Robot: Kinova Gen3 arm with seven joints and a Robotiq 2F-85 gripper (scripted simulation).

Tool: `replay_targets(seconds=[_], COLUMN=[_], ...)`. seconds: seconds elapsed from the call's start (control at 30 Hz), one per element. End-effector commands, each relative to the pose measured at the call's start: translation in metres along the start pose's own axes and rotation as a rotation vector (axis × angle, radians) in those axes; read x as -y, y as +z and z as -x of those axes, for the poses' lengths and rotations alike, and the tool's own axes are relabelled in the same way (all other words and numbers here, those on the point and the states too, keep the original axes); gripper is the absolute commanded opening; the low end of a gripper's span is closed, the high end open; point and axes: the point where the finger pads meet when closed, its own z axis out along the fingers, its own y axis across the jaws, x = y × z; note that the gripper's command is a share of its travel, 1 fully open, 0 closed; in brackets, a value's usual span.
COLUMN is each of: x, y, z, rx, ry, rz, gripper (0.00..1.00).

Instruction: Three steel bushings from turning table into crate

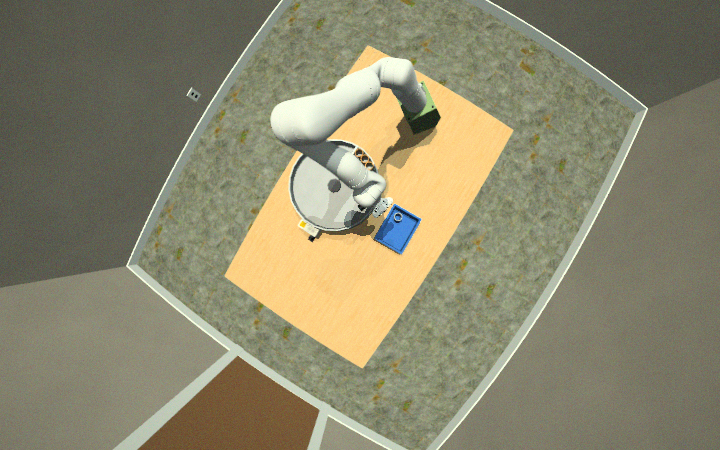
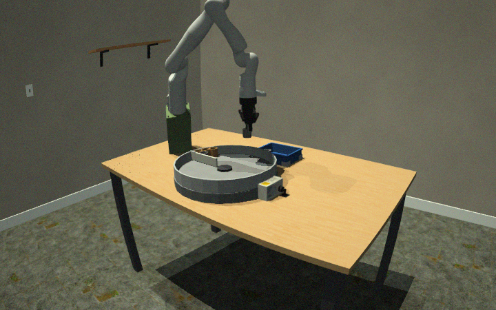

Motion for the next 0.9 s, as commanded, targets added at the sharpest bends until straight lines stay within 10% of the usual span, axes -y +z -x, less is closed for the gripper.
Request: replay_targets(seconds=[0.0,0.23,0.63,0.87], x=[0.0,-0.018,-0.018,-0.036], y=[0.0,0.0,0.0,-0.001], z=[-0.001,-0.052,-0.052,-0.104], rx=[0.0,-0.001,-0.001,-0.001], ry=[-0.001,-0.001,-0.001,0.0], rz=[-0.001,0.001,0.001,0.002], gripper=[0.0,0.0,0.0,0.0])
